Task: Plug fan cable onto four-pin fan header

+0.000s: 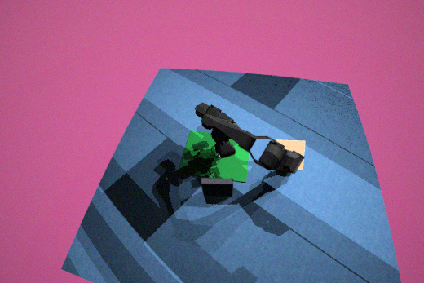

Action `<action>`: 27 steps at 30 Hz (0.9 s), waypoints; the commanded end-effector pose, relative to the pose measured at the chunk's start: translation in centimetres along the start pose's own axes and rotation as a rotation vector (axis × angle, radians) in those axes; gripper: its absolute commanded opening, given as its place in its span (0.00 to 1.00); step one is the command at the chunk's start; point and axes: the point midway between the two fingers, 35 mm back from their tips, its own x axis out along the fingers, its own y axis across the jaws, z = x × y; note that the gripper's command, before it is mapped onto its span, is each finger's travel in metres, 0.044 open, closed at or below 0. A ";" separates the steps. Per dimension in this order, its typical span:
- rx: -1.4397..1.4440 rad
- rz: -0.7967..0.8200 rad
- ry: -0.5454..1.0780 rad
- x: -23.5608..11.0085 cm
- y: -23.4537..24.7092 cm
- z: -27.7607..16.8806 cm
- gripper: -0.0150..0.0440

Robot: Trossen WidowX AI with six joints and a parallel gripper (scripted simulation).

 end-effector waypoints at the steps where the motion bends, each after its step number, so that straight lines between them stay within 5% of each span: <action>1: 0.024 -0.009 0.000 0.2 0.1 -0.1 0.25; 27: 0.023 -0.009 0.000 1.7 0.0 0.7 0.25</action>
